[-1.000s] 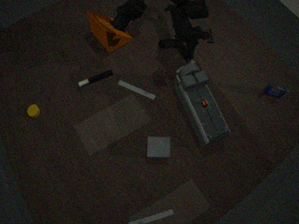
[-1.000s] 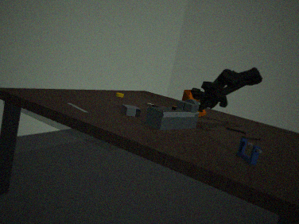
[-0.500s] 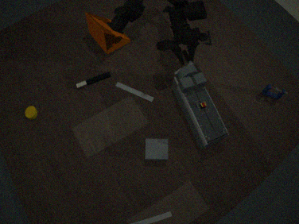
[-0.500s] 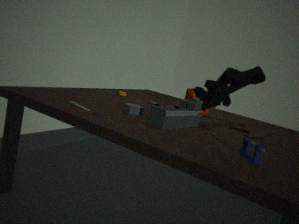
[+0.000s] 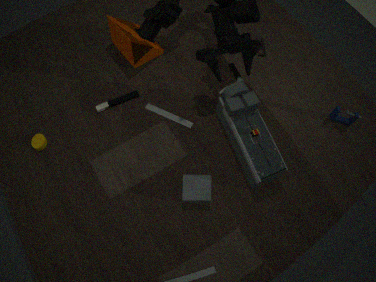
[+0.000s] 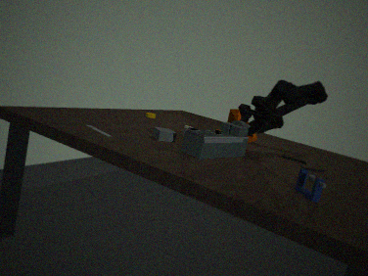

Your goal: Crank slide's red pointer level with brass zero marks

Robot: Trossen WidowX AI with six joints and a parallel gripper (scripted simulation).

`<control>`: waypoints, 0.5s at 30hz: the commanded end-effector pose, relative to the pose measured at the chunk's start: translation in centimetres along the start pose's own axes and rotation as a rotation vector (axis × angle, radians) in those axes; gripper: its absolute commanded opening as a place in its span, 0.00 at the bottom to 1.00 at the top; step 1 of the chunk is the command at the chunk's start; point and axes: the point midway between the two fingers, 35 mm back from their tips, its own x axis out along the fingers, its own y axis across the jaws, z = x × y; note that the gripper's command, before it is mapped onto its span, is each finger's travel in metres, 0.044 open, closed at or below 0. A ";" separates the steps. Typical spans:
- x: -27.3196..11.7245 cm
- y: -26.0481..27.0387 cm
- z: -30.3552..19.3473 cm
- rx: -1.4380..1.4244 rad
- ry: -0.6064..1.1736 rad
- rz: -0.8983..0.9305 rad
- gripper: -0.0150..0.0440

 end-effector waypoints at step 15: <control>-5.4 0.2 5.7 -0.002 -0.007 0.003 1.00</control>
